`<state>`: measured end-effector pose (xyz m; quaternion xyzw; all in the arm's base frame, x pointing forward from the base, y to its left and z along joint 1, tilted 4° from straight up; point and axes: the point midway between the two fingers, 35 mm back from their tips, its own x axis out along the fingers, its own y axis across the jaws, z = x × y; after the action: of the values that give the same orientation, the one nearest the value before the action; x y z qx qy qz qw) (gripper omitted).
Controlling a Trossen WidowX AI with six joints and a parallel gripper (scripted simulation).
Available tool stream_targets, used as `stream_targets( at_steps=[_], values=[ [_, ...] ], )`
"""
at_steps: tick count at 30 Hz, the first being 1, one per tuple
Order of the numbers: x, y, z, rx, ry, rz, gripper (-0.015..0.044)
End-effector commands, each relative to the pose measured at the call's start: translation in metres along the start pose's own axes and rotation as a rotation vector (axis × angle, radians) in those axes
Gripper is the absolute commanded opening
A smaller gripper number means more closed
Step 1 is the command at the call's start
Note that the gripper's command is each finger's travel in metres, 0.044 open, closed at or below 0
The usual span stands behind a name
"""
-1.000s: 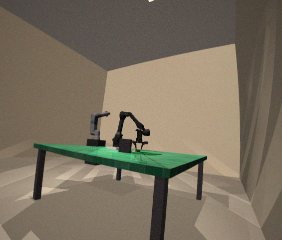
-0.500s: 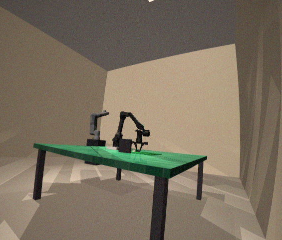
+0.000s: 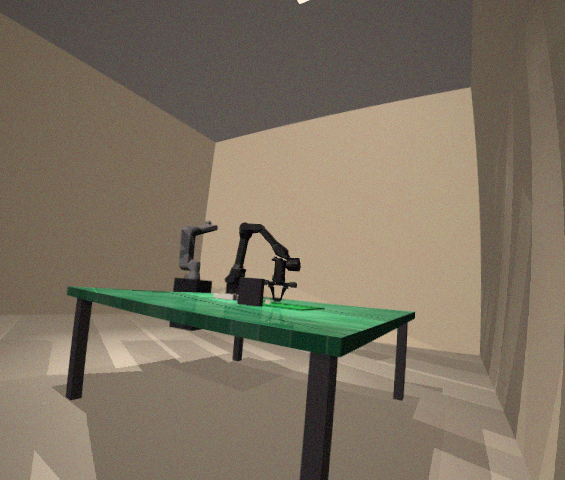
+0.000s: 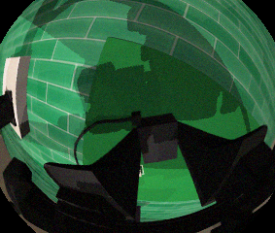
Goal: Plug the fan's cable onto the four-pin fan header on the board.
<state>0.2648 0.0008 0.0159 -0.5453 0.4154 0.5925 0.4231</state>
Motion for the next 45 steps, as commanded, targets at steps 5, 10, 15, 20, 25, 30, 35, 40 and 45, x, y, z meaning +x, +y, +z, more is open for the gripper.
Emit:
stream_targets(
  at_steps=[5,10,15,20,25,30,35,40,45],
  values=[
    [-0.027,-0.005,-0.002,0.0,0.004,-0.009,0.0],
    [-0.043,-0.005,-0.002,0.001,0.005,-0.008,0.0],
    [-0.059,-0.004,-0.002,0.002,0.005,-0.008,0.0],
    [-0.075,-0.002,-0.001,0.002,0.005,-0.007,0.0],
    [-0.091,0.001,0.0,0.003,0.005,-0.006,0.0],
    [-0.096,0.002,0.0,0.004,0.005,-0.006,0.0],
    [-0.097,0.0,-0.003,0.124,0.005,-0.006,0.0],
    [-0.097,-0.003,-0.007,0.297,0.005,-0.007,0.0],
    [-0.098,-0.006,-0.011,0.469,0.005,-0.008,0.0]
  ],
)
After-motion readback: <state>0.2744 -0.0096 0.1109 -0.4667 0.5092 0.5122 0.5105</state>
